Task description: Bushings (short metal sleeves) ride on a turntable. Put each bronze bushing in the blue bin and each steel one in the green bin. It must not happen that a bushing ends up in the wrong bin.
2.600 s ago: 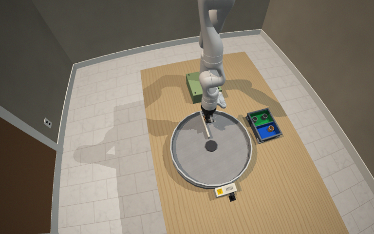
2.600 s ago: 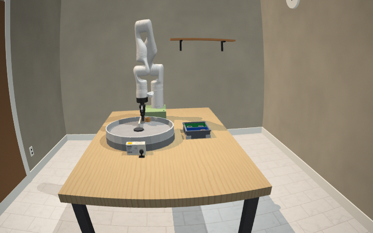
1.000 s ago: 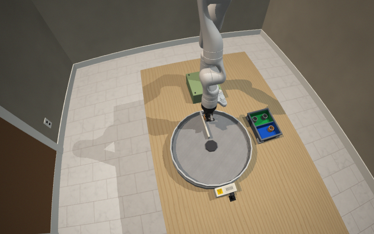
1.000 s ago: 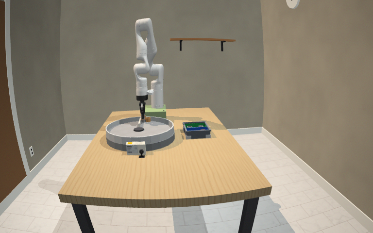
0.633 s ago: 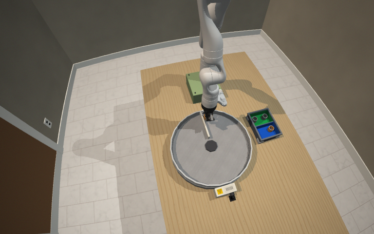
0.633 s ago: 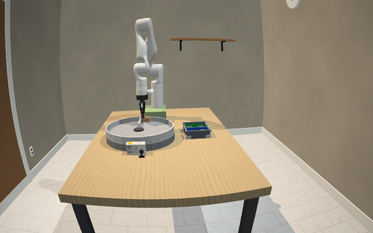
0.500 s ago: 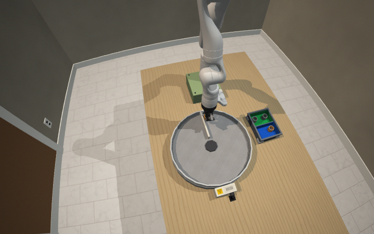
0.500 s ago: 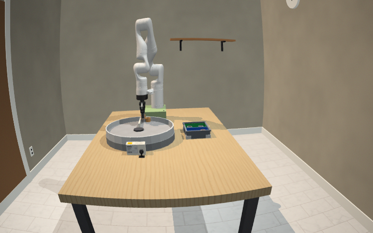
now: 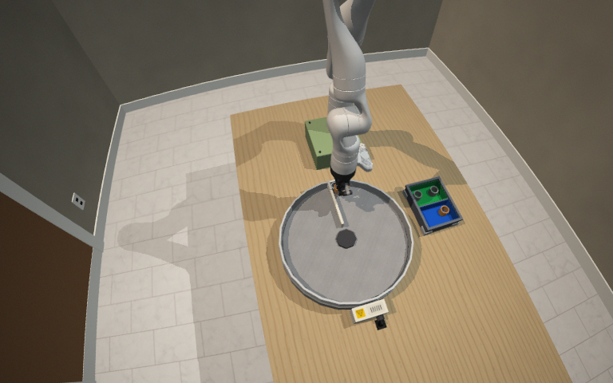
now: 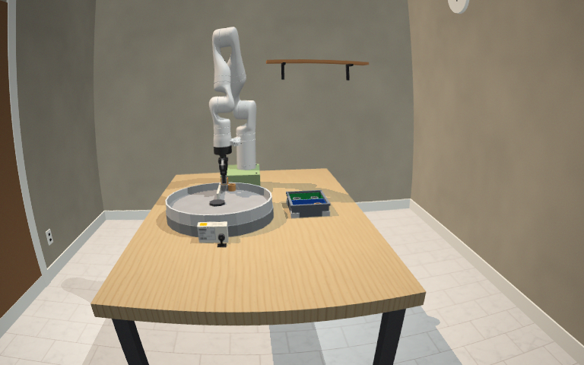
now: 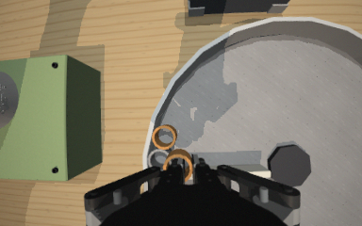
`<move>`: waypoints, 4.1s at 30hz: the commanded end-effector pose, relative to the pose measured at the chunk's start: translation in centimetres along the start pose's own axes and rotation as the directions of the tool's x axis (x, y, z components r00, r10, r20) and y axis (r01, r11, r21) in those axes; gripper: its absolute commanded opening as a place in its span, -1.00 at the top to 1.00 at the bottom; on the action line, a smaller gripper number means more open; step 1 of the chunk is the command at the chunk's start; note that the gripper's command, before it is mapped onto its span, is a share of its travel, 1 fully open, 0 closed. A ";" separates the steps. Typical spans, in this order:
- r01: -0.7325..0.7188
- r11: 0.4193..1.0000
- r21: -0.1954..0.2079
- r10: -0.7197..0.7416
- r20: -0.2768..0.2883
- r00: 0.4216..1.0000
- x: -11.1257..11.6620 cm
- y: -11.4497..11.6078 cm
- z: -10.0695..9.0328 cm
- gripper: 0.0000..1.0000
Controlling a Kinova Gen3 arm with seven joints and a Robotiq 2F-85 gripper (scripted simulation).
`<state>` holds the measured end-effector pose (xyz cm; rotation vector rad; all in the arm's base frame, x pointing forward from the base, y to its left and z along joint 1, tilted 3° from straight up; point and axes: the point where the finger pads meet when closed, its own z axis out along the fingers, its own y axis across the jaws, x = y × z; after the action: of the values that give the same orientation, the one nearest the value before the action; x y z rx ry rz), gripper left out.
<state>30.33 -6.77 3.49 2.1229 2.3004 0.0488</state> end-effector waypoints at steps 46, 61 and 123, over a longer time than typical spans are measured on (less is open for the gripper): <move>-0.003 1.000 -0.016 0.004 0.004 1.000 13.6 6.9 -4.7 1.00; -0.004 1.000 -0.017 0.004 0.004 1.000 20.5 10.2 -4.8 1.00; -0.004 1.000 -0.018 0.004 0.003 1.000 29.2 14.7 3.1 1.00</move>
<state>42.81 23.53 1.50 2.1179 2.2818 0.0708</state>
